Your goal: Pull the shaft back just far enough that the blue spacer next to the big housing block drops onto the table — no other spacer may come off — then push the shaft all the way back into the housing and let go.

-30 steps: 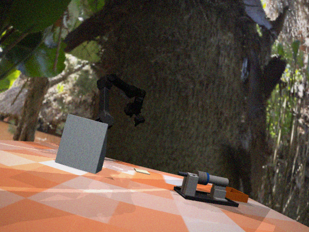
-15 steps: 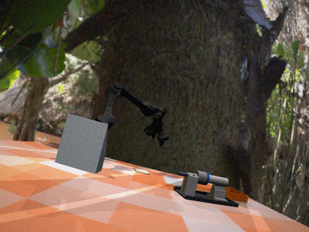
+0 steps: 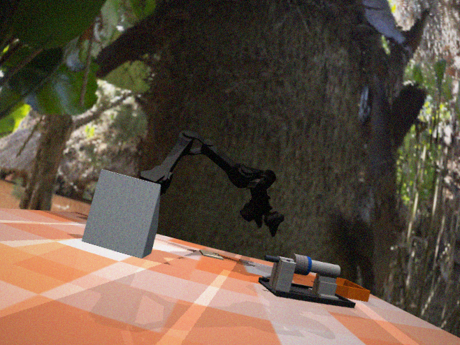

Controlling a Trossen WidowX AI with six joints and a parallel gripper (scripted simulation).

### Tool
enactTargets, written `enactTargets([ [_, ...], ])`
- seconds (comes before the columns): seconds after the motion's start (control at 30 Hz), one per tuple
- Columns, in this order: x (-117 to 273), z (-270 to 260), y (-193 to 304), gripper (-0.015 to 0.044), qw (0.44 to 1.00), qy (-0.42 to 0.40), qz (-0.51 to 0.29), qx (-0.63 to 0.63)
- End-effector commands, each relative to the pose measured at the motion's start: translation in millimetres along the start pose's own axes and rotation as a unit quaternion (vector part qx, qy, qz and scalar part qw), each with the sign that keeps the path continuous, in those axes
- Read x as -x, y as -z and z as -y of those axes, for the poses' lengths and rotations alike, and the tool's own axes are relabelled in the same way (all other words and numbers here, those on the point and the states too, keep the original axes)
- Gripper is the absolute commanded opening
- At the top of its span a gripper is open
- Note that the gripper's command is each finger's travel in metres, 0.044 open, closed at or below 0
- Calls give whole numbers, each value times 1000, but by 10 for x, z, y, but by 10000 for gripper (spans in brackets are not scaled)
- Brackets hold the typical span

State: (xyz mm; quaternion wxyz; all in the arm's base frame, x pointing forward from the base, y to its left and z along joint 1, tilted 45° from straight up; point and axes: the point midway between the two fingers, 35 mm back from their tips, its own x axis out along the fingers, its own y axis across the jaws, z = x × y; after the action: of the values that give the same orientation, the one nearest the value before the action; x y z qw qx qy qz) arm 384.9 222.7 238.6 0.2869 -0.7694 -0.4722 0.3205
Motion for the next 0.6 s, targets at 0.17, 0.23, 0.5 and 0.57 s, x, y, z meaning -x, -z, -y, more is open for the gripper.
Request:
enactTargets([
  [0.17,423,-1327,-372,440,996,-78,-35,-15],
  [0.23,542,-1552,-483,440,995,-93,-43,-18],
  [0.5,1075,-2292,-1069,440,985,-155,-72,-36],
  [0.57,1188,-2403,-1212,440,982,-167,-78,-41],
])
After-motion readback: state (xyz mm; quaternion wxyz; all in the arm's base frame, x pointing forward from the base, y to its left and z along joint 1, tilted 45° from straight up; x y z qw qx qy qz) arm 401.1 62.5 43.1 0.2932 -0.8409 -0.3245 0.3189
